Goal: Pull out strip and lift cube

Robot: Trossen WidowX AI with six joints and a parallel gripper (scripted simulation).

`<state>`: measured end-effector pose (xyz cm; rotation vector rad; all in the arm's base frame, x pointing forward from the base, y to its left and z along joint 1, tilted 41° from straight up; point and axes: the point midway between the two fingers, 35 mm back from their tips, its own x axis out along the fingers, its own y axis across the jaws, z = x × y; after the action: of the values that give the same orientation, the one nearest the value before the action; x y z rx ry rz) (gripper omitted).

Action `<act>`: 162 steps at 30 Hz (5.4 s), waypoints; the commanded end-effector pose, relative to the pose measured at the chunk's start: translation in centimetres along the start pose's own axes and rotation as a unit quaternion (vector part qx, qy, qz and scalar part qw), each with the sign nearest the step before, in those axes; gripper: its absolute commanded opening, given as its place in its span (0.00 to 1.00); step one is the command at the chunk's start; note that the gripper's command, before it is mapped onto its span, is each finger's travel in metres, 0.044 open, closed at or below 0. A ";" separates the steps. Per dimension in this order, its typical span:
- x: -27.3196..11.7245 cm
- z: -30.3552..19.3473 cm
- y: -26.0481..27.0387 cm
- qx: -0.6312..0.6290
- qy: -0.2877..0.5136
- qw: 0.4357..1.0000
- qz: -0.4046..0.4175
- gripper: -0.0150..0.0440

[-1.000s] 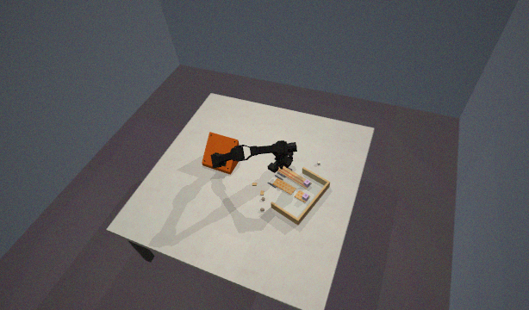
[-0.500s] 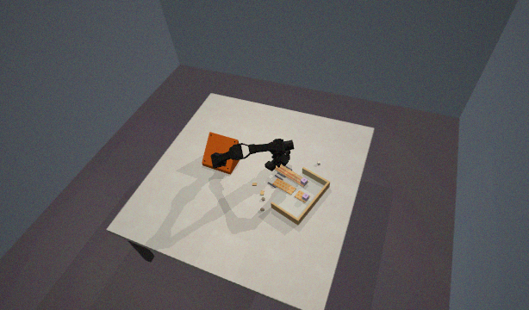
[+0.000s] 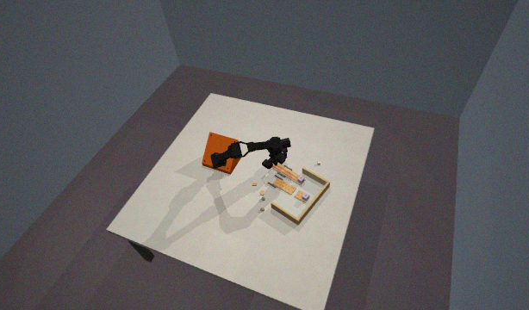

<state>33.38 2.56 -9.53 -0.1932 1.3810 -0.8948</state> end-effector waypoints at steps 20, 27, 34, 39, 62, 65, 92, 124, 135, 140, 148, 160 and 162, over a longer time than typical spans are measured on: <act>0.4 -4.3 -0.3 -0.005 0.014 1.000 -0.002 0.25; 0.4 -5.4 -0.3 -0.005 0.014 1.000 -0.002 0.25; 0.4 -6.5 -0.3 -0.005 0.014 1.000 -0.002 0.25; 0.4 -7.3 -0.3 -0.005 0.015 1.000 -0.002 0.25; -4.3 -6.8 0.2 0.015 0.015 1.000 -0.001 0.34; -4.4 -5.2 0.1 0.036 0.015 0.999 -0.002 0.48; -5.2 5.6 -0.4 0.038 0.012 0.999 -0.003 1.00; -4.0 12.6 -0.3 0.040 0.010 0.999 -0.003 0.68; -2.2 12.6 -0.3 0.040 0.010 0.999 -0.003 0.68; -1.4 12.6 -0.3 0.040 0.010 0.999 -0.003 0.68; -0.8 12.6 -0.4 0.044 0.011 0.999 -0.001 0.63; -0.8 12.6 -0.4 0.044 0.011 0.999 -0.001 0.30; -1.2 12.2 -0.6 0.044 0.011 0.999 -0.001 0.25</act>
<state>44.52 -1.91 -5.78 -0.1183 1.3607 -0.9598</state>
